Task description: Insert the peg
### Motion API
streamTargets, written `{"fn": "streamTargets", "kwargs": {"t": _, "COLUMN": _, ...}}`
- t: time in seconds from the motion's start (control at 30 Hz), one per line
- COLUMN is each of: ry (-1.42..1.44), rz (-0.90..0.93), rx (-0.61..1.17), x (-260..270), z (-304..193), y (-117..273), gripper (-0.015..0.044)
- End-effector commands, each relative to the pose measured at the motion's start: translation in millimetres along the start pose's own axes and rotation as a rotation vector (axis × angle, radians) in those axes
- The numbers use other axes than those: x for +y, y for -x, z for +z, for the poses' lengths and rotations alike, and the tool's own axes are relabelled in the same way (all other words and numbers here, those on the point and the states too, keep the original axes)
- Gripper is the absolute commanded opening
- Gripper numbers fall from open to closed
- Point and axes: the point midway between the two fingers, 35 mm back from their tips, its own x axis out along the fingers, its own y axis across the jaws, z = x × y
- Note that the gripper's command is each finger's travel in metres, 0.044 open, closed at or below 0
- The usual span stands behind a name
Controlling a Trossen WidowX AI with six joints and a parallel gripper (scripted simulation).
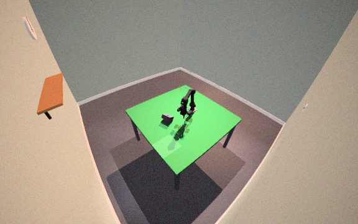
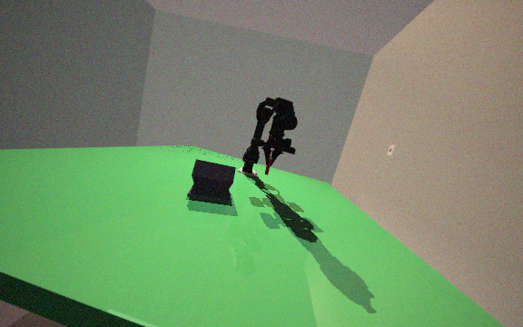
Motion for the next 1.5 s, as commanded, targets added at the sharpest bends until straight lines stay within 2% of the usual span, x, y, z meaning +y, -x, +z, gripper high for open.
{"fn": "streamTargets", "kwargs": {"t": 0.0, "ry": -0.002, "rz": 0.012, "rx": -0.012, "x": -4.3, "z": 1.7, "y": 1.0, "gripper": 0.0}}
{"fn": "streamTargets", "kwargs": {"t": 1.47, "ry": -0.037, "rz": 0.068, "rx": -0.145, "x": -60.7, "z": 7.8, "y": 14.1, "gripper": 0.0}}
